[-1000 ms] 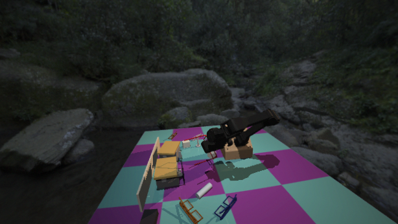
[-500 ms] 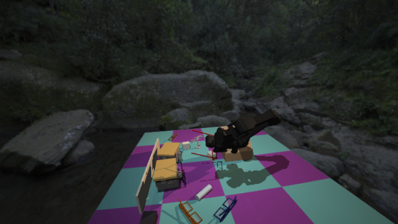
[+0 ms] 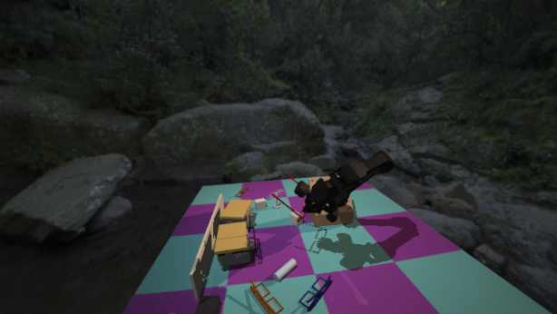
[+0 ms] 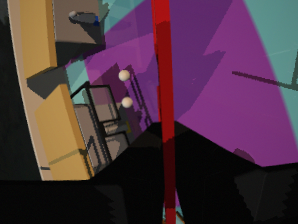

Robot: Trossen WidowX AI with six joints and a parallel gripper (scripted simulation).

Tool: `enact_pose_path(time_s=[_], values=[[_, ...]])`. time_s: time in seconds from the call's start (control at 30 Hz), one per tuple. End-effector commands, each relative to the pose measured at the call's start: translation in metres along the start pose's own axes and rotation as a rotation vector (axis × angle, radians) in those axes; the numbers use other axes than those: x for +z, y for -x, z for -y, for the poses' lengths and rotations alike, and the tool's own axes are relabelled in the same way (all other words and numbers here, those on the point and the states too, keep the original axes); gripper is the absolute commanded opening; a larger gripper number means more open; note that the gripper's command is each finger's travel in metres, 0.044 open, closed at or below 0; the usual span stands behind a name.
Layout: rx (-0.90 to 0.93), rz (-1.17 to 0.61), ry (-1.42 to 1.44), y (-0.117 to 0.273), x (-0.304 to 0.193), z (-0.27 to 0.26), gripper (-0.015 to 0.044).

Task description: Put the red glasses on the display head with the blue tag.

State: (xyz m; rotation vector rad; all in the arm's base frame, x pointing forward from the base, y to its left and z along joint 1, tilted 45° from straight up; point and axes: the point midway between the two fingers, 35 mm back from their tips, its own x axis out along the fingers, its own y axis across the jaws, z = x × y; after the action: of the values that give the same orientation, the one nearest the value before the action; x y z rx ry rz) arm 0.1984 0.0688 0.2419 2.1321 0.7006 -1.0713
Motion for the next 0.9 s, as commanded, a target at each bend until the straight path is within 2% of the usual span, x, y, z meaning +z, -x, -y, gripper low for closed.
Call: enact_pose_path(time_s=[0.0,0.23,0.87], values=[[0.023,-0.02,-0.107,0.0075,0.0012,0.0017,0.0],[0.042,-0.052,-0.277,0.016,0.0018,0.004,0.0],[0.032,-0.043,-0.241,0.0127,0.0005,0.0036,0.0]])
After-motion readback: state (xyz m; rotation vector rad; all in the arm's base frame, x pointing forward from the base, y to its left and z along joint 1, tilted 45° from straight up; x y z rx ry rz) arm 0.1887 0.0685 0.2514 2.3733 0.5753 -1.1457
